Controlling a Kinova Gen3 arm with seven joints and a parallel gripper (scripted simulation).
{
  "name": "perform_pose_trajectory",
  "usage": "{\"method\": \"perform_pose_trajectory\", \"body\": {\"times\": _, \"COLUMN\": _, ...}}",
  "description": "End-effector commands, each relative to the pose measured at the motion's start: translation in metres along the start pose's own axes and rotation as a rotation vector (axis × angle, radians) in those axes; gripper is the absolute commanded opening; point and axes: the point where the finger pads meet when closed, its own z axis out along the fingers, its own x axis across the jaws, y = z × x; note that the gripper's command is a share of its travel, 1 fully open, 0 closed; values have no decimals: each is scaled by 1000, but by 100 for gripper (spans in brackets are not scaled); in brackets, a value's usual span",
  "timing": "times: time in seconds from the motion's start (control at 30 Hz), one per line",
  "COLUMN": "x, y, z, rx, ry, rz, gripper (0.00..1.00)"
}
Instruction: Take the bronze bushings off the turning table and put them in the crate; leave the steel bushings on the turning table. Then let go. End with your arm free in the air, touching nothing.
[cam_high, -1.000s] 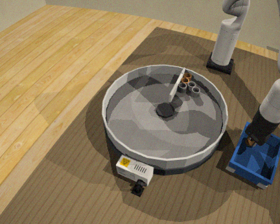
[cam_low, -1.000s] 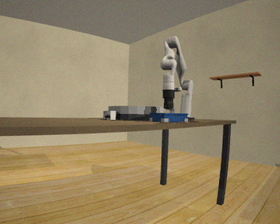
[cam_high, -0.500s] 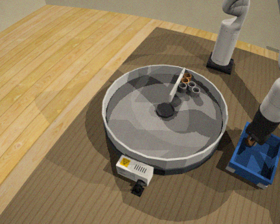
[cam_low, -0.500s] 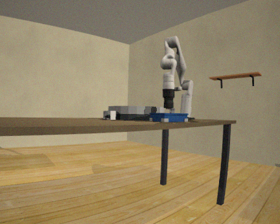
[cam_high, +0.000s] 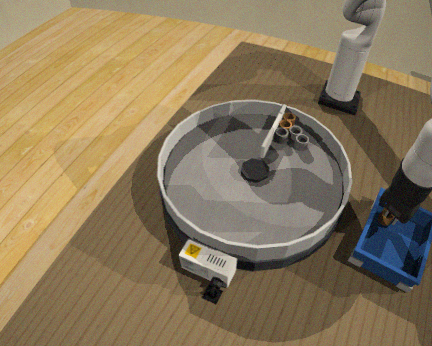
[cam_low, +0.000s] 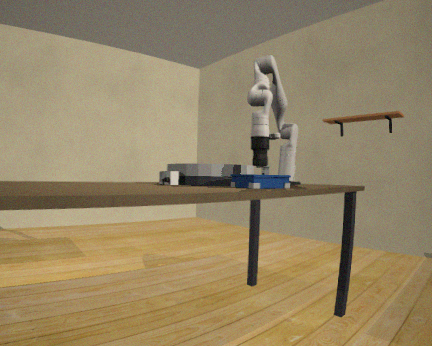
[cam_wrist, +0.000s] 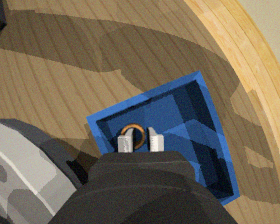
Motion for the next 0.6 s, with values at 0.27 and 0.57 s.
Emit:
{"method": "perform_pose_trajectory", "body": {"times": 0.27, "x": 1, "y": 1, "z": -6, "rx": -2, "ry": 3, "rz": 0, "gripper": 42}}
{"method": "perform_pose_trajectory", "body": {"times": 0.57, "x": 1, "y": 1, "z": -10, "rx": -2, "ry": 3, "rz": 0, "gripper": 42}}
